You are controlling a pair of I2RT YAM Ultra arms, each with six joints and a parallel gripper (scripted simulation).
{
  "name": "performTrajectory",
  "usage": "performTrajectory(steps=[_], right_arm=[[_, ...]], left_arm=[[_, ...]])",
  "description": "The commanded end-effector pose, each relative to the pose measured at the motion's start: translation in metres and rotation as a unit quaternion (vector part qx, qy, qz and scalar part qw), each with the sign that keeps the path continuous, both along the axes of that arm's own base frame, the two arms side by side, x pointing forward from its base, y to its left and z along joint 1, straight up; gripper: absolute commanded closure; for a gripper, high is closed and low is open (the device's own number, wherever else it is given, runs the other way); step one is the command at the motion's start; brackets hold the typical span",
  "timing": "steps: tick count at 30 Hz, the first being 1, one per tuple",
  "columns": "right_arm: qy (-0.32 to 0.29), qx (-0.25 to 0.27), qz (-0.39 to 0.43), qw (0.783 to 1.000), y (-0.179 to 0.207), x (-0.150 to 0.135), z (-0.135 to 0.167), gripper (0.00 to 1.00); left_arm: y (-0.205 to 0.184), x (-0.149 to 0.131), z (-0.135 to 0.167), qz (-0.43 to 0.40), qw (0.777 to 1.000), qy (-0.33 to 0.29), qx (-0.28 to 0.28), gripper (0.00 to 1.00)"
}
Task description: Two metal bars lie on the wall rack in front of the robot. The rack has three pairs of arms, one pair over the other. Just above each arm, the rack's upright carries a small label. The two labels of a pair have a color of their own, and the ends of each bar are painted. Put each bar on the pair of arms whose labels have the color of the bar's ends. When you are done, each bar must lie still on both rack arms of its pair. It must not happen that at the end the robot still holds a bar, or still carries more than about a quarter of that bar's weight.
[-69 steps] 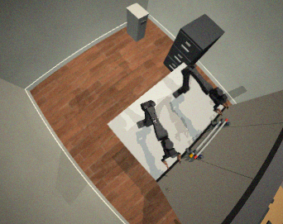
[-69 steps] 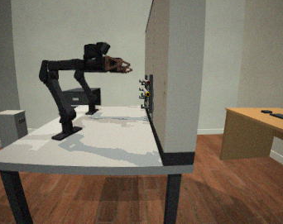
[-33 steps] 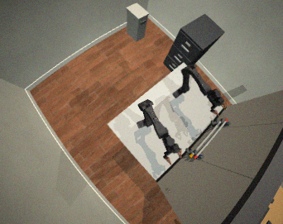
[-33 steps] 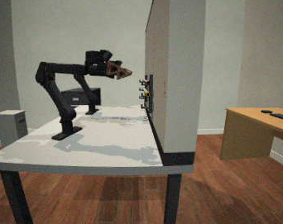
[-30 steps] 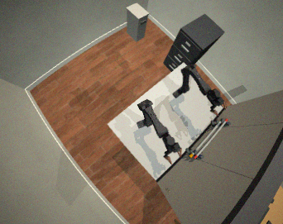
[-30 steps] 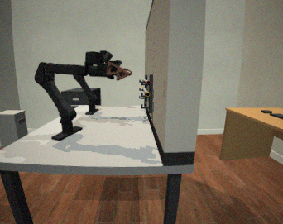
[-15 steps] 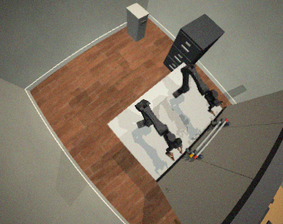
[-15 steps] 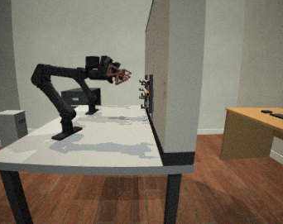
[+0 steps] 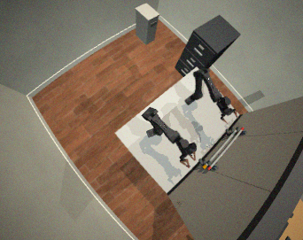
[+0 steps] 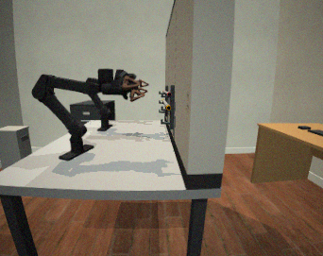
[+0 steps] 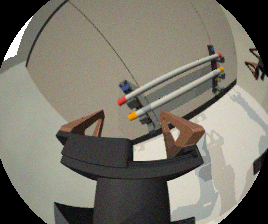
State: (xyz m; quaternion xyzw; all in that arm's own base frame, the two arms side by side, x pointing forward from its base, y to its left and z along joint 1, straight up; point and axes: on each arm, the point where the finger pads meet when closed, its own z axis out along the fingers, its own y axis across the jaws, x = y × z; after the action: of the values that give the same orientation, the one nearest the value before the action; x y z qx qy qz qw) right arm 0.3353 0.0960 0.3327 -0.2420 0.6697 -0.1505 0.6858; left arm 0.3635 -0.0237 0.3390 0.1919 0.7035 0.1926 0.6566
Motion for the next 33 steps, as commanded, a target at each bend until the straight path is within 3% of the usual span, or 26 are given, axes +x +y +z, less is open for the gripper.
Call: performTrajectory(steps=[1, 33], right_arm=[[-0.037, -0.016, -0.007, 0.999, 0.000, -0.008, 0.016, 0.00], [-0.070, -0.204, 0.032, 0.976, 0.057, -0.041, -0.017, 0.00]], left_arm=[[-0.002, -0.008, 0.009, 0.001, 0.999, -0.022, 0.028, 0.00], [-0.018, -0.024, -0.023, 0.001, 0.976, -0.017, 0.219, 0.00]])
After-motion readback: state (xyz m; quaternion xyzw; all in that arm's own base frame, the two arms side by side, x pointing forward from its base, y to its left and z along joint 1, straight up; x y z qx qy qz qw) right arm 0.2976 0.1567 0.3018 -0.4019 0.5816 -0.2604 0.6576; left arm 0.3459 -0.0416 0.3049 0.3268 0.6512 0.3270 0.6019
